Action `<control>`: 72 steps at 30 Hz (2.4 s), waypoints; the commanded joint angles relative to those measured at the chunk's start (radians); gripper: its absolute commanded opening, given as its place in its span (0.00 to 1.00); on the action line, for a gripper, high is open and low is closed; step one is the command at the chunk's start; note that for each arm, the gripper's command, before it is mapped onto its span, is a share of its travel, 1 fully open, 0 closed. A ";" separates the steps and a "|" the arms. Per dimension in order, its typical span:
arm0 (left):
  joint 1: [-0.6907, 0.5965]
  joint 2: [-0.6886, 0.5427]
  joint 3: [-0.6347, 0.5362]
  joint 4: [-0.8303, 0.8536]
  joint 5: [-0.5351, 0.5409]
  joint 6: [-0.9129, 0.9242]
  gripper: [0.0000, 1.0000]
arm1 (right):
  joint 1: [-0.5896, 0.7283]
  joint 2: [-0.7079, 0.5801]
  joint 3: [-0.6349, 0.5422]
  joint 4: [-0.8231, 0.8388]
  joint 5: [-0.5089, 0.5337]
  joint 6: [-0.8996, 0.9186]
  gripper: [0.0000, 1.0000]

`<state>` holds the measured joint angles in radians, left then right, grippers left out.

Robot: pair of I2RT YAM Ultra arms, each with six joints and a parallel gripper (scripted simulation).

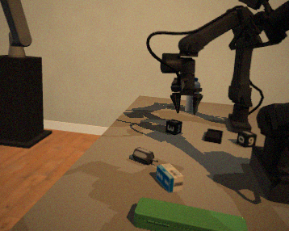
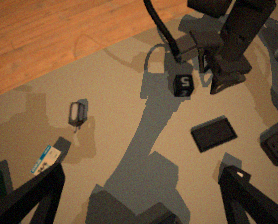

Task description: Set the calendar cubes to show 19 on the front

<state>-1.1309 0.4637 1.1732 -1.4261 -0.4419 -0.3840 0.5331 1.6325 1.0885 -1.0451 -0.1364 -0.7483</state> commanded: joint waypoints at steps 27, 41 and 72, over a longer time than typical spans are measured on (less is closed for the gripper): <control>0.061 0.031 -0.022 0.026 -0.084 -0.062 1.00 | 0.070 0.126 0.178 0.012 0.117 0.218 0.69; 0.058 0.032 -0.022 0.025 -0.087 -0.065 1.00 | 0.072 0.132 0.181 0.012 0.118 0.220 0.69; 0.056 0.032 -0.022 0.024 -0.089 -0.066 1.00 | 0.103 0.178 0.191 0.035 0.139 0.281 0.69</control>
<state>-1.0718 0.4812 1.1622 -1.4082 -0.5144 -0.4442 0.6273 1.8080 1.2354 -1.0237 -0.0032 -0.4843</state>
